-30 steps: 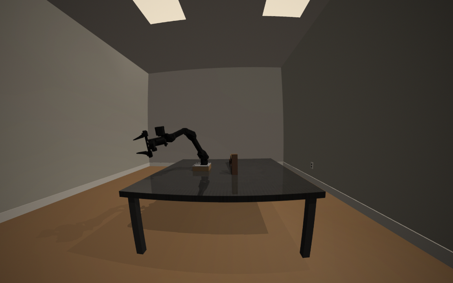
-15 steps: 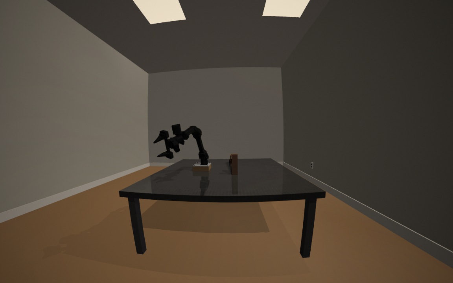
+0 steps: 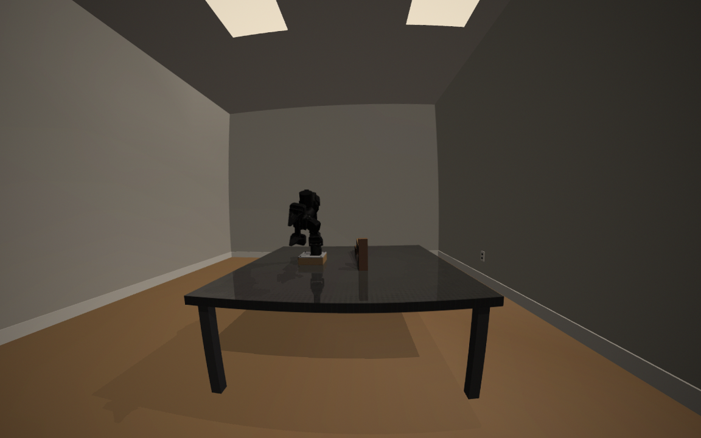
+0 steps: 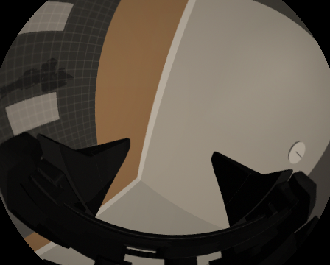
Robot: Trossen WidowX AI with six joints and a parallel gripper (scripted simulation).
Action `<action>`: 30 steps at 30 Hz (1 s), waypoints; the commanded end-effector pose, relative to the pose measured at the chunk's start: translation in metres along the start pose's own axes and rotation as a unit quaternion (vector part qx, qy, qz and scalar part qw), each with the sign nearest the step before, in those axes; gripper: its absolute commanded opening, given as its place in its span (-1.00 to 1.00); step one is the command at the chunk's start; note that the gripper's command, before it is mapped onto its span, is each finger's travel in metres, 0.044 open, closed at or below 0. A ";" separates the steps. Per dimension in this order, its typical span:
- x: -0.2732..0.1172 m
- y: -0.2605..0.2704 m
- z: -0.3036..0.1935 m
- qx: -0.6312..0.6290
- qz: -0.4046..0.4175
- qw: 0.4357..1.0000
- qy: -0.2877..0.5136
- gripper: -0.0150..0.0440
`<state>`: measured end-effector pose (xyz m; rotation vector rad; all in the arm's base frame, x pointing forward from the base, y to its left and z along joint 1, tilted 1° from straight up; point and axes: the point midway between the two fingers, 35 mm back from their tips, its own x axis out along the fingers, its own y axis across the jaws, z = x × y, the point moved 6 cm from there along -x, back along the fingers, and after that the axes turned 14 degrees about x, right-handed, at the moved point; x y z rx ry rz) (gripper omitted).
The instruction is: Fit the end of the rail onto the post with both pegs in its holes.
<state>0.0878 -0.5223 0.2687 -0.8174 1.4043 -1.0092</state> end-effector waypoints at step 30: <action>-0.226 0.119 0.229 -0.232 0.130 0.898 -0.351 1.00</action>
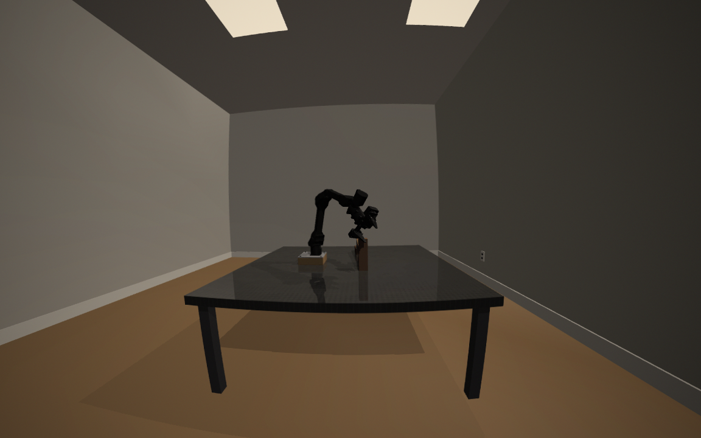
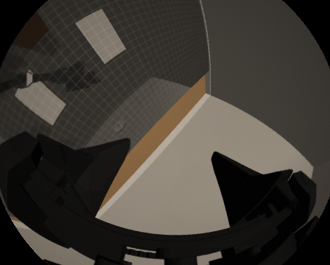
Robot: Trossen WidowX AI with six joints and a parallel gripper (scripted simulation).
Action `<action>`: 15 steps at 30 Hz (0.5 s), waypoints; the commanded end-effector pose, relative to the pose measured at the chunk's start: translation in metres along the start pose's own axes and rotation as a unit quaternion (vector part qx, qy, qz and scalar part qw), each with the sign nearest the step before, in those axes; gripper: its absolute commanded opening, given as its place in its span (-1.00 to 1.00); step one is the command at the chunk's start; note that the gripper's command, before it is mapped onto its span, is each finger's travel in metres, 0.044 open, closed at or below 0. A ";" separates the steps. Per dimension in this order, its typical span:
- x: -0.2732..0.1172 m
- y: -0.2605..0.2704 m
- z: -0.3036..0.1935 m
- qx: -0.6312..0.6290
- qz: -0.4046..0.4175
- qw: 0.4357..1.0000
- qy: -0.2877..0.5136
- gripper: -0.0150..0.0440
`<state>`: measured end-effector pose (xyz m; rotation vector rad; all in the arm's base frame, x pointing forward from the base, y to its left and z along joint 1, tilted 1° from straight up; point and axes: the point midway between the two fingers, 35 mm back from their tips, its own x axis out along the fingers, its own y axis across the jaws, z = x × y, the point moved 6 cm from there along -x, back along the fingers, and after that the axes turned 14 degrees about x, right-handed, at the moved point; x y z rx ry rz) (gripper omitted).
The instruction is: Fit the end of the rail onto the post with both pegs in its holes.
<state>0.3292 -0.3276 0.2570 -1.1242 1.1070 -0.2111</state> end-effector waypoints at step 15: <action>-0.076 0.071 0.146 -0.165 0.077 0.969 -0.167 1.00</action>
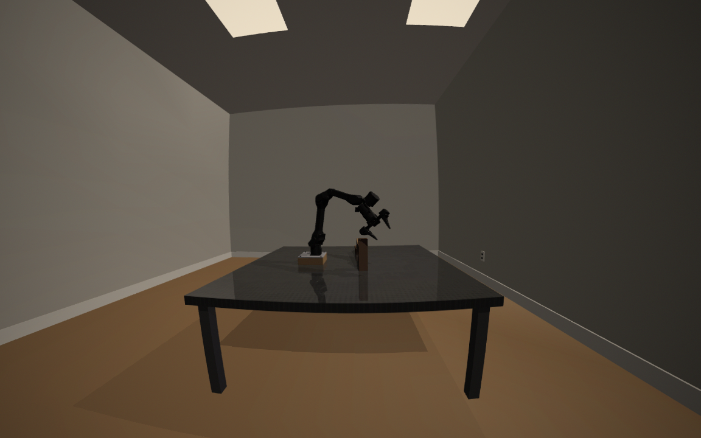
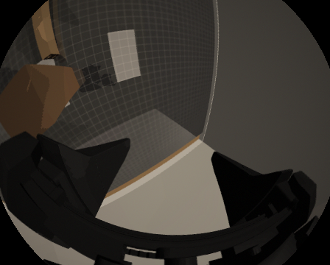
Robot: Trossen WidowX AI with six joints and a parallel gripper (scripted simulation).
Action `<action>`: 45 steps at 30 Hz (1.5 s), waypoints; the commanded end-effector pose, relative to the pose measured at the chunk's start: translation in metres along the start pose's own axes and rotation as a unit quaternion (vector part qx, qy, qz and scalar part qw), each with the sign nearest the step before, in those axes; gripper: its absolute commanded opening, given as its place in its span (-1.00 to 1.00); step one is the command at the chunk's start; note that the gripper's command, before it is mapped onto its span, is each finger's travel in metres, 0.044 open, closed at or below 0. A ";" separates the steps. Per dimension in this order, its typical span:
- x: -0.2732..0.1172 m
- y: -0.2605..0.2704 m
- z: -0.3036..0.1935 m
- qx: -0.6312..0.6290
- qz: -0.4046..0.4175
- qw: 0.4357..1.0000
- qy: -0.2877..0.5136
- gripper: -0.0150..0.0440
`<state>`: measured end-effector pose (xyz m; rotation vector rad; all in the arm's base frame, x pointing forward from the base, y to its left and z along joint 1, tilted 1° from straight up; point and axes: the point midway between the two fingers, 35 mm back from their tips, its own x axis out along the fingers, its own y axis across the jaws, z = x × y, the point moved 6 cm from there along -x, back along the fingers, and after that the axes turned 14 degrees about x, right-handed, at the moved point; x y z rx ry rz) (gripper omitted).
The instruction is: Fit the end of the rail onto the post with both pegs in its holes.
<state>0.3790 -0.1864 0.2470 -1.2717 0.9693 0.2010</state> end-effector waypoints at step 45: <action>-0.020 0.196 0.114 -0.196 0.356 0.909 -0.092 1.00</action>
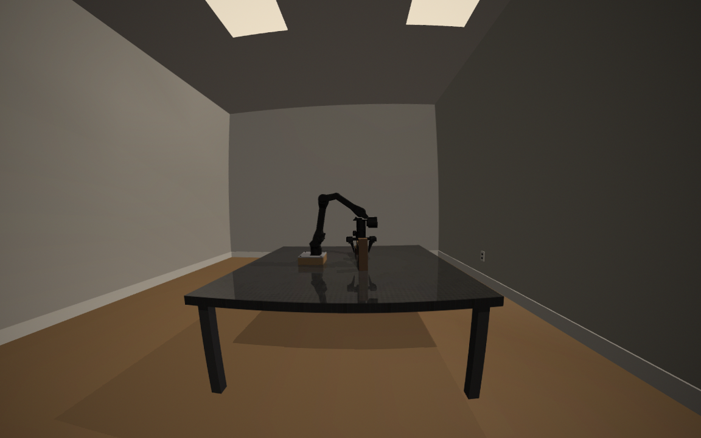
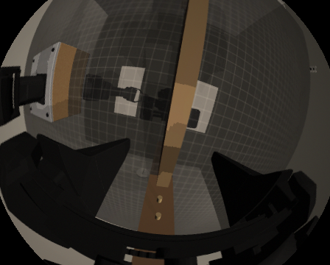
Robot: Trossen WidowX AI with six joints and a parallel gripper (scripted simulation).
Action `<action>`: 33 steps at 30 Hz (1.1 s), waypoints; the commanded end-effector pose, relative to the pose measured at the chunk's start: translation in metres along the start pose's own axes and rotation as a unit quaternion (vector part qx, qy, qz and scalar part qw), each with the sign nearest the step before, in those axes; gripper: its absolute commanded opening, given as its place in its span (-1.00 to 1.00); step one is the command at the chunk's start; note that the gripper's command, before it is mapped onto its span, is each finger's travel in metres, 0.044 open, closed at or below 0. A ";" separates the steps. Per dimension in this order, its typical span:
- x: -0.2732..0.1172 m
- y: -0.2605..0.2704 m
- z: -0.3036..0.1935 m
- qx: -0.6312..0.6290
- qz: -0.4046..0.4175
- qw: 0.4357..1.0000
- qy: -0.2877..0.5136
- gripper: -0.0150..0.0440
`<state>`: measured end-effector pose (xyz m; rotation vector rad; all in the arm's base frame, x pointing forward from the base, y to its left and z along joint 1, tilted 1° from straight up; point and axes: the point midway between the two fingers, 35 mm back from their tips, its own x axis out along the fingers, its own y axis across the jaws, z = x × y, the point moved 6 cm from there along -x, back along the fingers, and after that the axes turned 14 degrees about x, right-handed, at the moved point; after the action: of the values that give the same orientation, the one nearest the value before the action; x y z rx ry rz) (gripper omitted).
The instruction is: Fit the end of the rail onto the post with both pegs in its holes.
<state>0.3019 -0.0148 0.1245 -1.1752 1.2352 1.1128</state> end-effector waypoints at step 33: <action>0.054 0.002 0.000 0.000 0.000 1.000 -0.001 0.91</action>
<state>0.3022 -0.0156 0.0730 -1.1723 1.2381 1.1125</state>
